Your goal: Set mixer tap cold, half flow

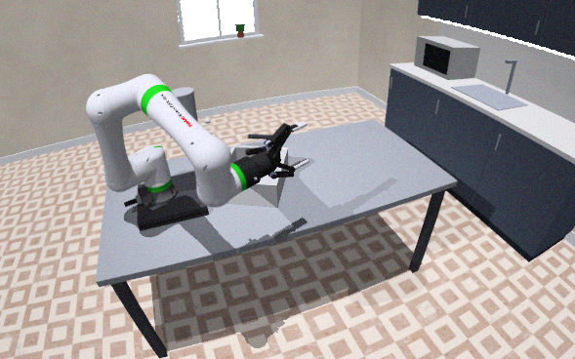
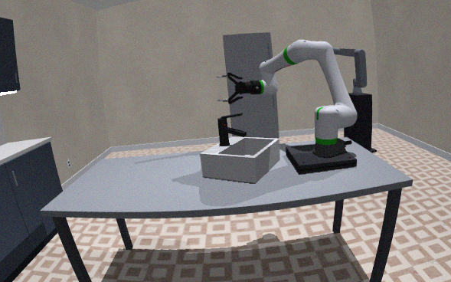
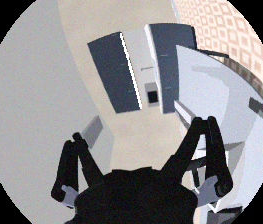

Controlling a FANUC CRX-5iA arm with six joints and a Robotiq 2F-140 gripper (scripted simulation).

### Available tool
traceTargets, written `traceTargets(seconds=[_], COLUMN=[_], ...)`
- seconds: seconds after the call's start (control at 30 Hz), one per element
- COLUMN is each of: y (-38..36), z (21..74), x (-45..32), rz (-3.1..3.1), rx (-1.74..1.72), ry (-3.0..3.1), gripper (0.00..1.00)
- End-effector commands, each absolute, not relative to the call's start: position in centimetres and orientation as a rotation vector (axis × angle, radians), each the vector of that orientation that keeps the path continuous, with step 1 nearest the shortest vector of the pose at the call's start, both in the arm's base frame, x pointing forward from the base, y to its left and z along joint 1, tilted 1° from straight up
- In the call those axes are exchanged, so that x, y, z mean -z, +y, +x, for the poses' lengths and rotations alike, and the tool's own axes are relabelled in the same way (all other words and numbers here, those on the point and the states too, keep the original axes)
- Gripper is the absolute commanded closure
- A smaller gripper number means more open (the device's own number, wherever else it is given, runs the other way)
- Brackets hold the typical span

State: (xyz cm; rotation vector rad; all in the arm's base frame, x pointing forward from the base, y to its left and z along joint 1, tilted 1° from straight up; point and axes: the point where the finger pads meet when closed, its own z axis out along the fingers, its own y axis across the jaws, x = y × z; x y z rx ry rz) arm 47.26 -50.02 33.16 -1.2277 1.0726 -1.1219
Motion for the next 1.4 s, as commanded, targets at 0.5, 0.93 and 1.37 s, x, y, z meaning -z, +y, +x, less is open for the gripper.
traceTargets(seconds=[0.5, 0.93, 1.37], y=[-50.0, -36.5, -20.7], z=[47.3, 51.2, 50.1], x=[-33.2, -28.5, -23.5], rz=[-1.228, -1.597, -2.055], rx=[1.122, 0.703, 0.253], ry=[1.072, 0.986, 0.873], gripper=[0.0, 0.0, 0.0])
